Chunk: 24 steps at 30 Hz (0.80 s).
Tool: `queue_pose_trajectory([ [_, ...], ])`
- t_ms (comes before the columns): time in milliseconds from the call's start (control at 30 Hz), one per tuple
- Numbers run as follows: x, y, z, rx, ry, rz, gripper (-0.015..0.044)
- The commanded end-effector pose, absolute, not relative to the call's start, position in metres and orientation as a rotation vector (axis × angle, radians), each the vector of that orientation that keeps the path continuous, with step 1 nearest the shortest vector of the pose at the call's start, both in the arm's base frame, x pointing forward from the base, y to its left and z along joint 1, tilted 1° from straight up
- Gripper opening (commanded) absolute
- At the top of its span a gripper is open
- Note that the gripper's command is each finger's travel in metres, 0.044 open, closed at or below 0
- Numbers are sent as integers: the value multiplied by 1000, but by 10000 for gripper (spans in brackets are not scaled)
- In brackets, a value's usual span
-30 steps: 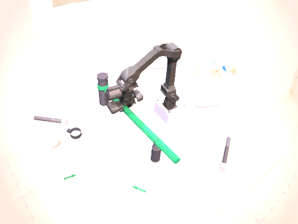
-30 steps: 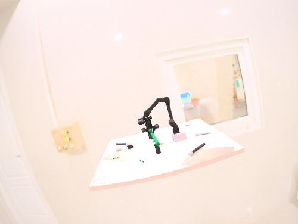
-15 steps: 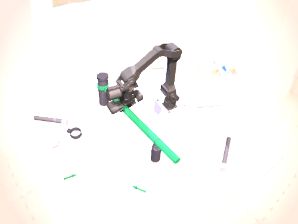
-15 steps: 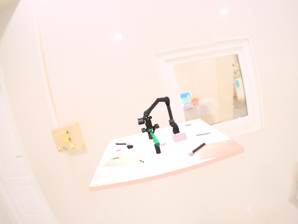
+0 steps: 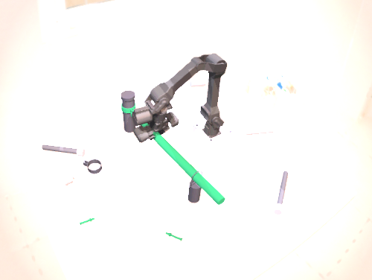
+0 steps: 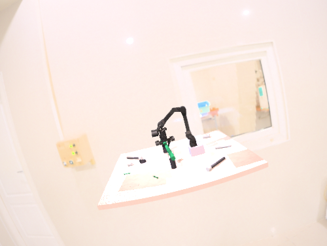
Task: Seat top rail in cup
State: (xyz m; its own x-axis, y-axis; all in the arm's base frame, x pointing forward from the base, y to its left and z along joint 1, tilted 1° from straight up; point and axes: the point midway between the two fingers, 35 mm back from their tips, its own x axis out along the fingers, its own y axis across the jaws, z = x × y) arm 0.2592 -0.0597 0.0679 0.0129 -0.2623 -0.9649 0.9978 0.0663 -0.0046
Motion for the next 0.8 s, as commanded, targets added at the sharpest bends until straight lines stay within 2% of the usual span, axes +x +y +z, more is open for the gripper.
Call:
queue_pose_trajectory([
  [0,260,-62,70,959,1032,-1272,0],
  [767,261,-65,73,957,1030,-1273,0],
])
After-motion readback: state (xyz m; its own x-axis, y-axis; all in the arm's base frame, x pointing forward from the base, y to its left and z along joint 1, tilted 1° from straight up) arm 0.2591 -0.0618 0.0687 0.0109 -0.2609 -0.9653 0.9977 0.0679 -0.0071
